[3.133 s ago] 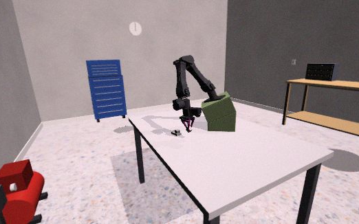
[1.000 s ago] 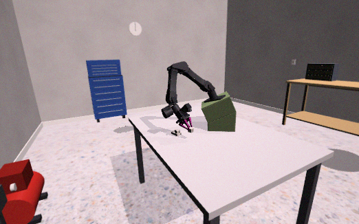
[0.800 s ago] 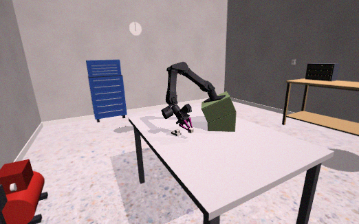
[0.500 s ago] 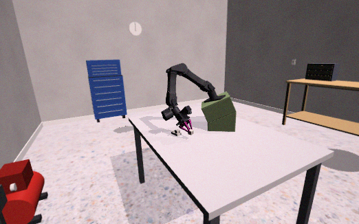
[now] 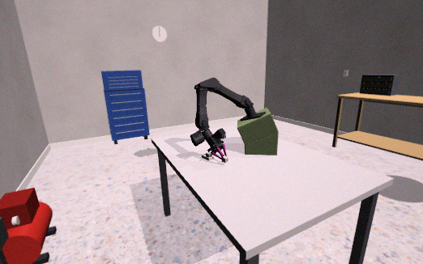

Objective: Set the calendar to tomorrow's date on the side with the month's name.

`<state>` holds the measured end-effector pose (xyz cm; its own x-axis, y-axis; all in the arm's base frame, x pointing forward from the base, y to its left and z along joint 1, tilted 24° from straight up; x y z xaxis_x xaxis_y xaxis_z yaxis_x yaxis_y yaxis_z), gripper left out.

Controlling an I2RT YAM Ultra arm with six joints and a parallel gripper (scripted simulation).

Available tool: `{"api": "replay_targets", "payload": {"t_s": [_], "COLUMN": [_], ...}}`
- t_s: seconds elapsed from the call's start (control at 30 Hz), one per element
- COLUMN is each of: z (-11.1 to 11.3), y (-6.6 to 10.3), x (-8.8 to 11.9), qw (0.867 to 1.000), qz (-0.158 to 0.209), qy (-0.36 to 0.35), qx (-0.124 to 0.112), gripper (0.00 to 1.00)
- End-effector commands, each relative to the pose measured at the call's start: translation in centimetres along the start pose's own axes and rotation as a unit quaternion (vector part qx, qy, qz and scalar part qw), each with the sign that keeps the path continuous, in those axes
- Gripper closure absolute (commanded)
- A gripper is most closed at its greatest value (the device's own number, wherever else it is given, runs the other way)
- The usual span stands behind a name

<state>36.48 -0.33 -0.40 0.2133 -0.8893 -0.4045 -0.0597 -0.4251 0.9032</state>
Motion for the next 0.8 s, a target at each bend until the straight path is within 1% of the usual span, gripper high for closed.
{"api": "replay_targets", "payload": {"t_s": [0.0,0.43,0.77], "z": [-0.4,-0.5,-0.6], "y": [-0.1,-1.0,-1.3], "x": [0.0,0.9,1.1], "qw": [1.0,1.0,1.0], "qz": [-0.006,-0.006,-0.006], "qy": [0.006,0.006,0.006], "qx": [0.006,0.005,0.005], "gripper": [0.74,0.74,0.74]}}
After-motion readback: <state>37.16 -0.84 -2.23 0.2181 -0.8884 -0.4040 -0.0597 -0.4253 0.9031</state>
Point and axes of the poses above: the point where the finger pads meet when closed, its own y axis back along the fingers, its own z axis across the jaws, x = y × z, the point moved 10 cm from there along y, back along the fingers, and after that the axes turned 8 degrees about -y, right-handed, at the moved point
